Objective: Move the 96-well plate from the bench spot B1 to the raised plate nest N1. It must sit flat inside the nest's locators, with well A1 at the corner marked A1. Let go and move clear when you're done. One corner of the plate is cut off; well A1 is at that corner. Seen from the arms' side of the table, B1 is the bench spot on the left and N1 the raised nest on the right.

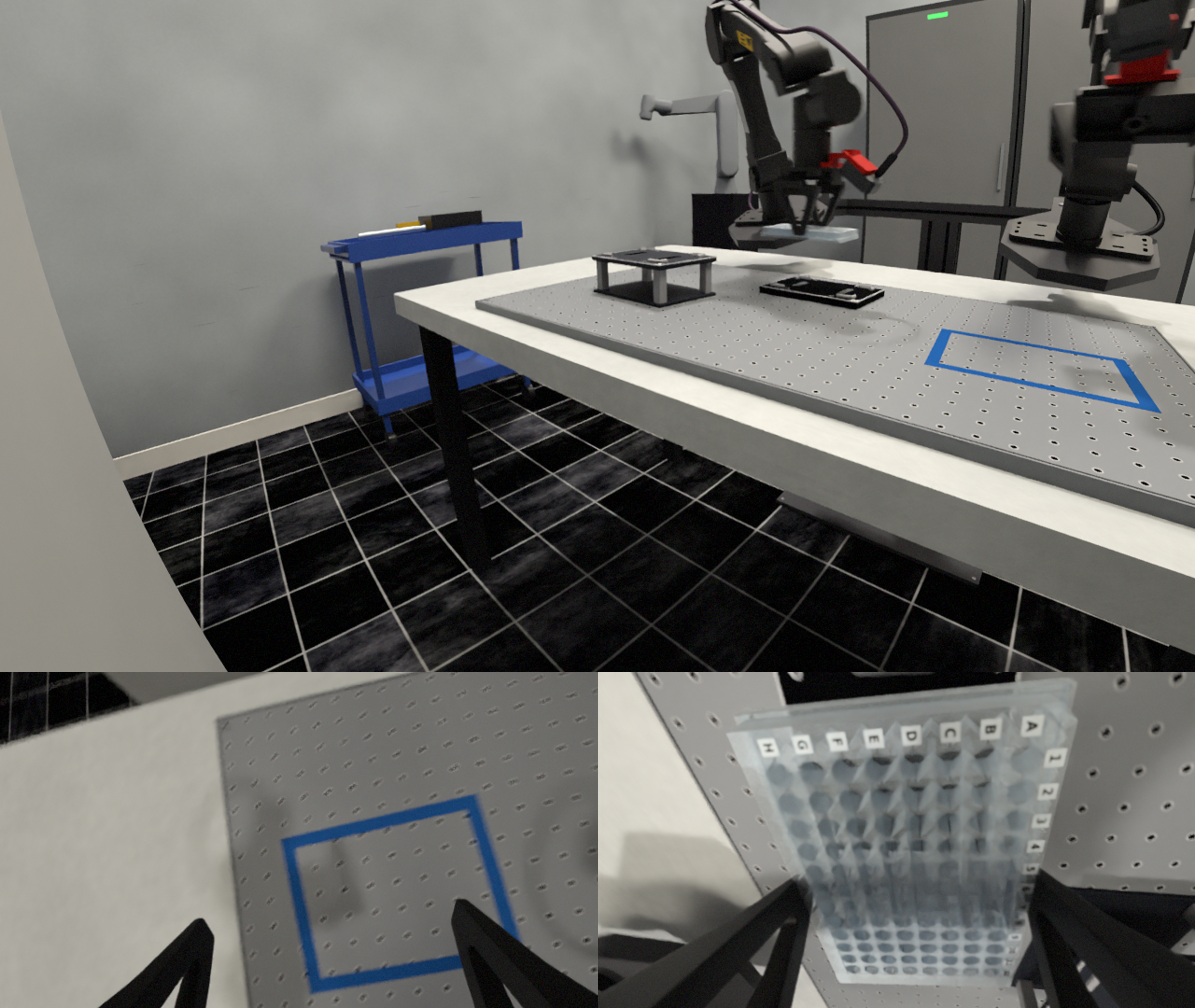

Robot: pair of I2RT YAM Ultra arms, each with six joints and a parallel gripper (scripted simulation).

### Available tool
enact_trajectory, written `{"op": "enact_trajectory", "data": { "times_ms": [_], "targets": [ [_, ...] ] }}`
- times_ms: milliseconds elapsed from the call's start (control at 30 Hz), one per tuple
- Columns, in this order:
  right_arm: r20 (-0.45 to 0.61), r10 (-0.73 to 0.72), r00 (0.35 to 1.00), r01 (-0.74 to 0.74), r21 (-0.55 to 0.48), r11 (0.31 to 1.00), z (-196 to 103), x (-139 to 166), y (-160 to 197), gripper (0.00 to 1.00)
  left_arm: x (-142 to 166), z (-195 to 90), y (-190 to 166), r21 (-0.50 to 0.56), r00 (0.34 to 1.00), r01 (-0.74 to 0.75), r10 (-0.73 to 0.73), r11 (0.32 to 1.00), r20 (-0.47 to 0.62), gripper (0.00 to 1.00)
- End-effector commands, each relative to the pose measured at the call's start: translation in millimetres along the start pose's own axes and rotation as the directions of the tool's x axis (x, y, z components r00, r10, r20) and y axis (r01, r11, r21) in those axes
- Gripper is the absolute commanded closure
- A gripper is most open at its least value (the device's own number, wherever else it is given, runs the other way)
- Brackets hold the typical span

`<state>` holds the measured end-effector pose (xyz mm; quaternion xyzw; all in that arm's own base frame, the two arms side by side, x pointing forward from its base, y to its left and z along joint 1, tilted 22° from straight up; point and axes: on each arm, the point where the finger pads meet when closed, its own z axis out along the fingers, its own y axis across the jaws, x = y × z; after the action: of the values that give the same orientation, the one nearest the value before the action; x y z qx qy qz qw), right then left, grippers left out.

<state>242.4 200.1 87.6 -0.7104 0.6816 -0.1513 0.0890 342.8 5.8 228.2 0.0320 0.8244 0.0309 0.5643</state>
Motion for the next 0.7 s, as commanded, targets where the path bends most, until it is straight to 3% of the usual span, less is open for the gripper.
{"op": "enact_trajectory", "data": {
  "times_ms": [0,200,367,433,667],
  "targets": [
    [0.052,-0.051,0.997,0.05,0.014,0.999,-17.6,28.0,-30.0,0.21,-26.9,8.2,-34.2,0.045,0.991,-0.057,0.051,0.997,0.127,0.0],
    [0.049,-0.016,0.999,0.016,0.006,1.0,-15.9,87.8,-74.2,0.21,-37.2,2.9,-130.9,0.213,0.963,-0.154,0.099,0.965,0.251,0.0],
    [0.039,0.029,0.999,-0.029,-0.001,1.0,-13.5,132.7,-105.9,0.21,-31.2,-24.2,-212.4,0.359,0.937,-0.228,0.103,0.905,0.334,0.0],
    [0.039,0.029,0.999,-0.029,-0.001,1.0,-13.5,132.7,-105.9,0.21,-31.2,-24.2,-212.4,0.359,0.937,-0.228,0.103,0.905,0.334,0.0],
    [0.027,0.083,0.996,-0.083,0.008,0.997,-14.1,179.5,-139.6,0.21,-5.9,-95.2,-312.0,0.556,0.903,-0.322,0.073,0.766,0.423,0.0]
  ]
}}
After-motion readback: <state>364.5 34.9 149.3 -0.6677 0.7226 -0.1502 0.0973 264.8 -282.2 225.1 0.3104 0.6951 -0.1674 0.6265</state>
